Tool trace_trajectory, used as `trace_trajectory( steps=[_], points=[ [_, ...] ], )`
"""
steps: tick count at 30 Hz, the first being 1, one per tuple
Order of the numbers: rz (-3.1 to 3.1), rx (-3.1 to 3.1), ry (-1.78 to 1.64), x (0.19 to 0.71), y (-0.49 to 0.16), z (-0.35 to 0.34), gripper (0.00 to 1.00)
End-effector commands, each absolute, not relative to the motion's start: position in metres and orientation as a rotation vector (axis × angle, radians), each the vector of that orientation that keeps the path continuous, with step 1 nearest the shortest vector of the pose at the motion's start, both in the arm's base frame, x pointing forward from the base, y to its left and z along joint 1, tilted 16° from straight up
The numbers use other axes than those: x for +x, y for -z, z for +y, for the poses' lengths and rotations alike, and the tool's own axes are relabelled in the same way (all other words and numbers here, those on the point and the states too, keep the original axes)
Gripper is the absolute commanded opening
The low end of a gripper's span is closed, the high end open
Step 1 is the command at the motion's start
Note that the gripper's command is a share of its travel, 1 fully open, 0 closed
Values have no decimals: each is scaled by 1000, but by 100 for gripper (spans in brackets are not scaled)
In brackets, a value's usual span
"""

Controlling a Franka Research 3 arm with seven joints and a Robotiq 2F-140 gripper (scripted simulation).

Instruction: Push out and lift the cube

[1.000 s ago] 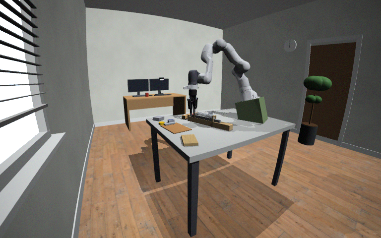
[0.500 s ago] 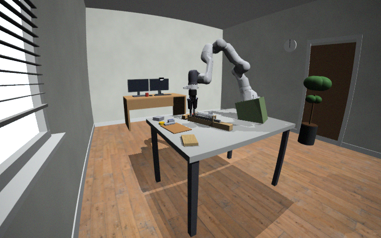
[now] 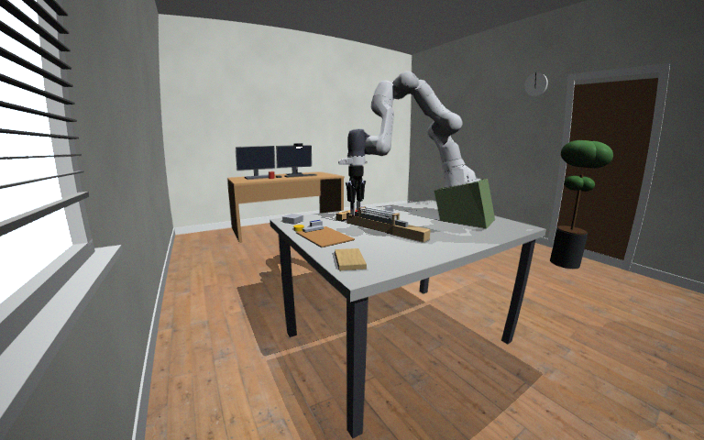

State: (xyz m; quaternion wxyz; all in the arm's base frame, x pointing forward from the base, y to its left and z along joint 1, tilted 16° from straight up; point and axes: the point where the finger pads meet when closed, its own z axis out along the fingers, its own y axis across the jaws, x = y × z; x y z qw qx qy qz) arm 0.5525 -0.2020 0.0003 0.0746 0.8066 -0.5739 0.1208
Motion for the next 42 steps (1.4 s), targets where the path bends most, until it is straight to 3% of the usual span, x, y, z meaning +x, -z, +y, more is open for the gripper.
trace_trajectory(
  steps=[1, 2, 3, 42],
  points=[
    [-1727, 2418, -369, 555, -1, -202, 25],
    [-1727, 2418, -369, 555, -1, -202, 25],
    [-1727, 2418, -369, 555, -1, -202, 0],
    [-1727, 2418, -369, 553, -12, -199, 0]
  ],
)
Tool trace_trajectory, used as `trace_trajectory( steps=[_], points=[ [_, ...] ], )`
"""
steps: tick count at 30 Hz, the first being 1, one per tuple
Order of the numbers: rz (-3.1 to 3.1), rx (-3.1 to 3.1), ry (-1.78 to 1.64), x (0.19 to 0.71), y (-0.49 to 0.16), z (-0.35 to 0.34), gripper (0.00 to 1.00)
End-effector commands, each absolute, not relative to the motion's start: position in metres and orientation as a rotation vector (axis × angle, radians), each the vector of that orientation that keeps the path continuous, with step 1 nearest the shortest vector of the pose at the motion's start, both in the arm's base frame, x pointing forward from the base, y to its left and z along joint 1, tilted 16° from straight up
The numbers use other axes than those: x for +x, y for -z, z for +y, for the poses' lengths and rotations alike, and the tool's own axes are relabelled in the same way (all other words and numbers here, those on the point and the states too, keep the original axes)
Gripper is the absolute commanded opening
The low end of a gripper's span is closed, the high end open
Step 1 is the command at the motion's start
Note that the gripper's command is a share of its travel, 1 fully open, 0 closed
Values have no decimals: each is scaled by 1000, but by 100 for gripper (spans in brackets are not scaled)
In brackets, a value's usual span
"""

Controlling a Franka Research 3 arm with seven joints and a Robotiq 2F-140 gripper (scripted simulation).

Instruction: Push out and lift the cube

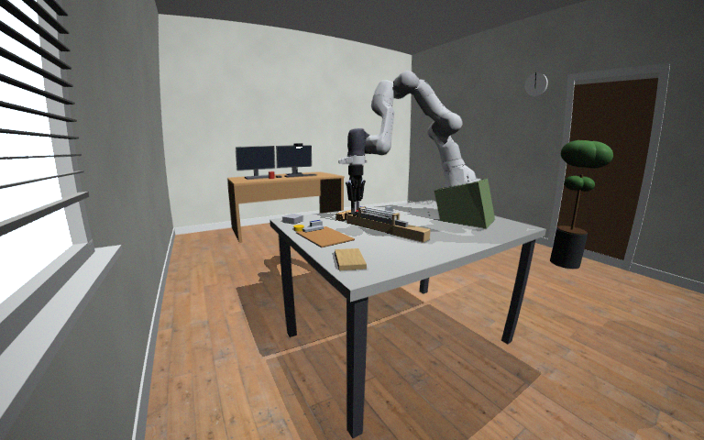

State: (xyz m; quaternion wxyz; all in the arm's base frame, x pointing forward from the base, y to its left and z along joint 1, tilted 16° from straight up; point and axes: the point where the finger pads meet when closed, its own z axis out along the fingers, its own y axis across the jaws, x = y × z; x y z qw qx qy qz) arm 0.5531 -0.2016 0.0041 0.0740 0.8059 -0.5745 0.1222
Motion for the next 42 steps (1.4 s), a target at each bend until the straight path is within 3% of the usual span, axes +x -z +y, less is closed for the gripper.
trace_trajectory(
  steps=[1, 14, 42],
  points=[
    [-1727, 2418, -369, 553, -17, -197, 0],
    [-1727, 2418, -369, 546, -77, -181, 0],
    [-1727, 2418, -369, 545, -79, -181, 0]
  ],
)
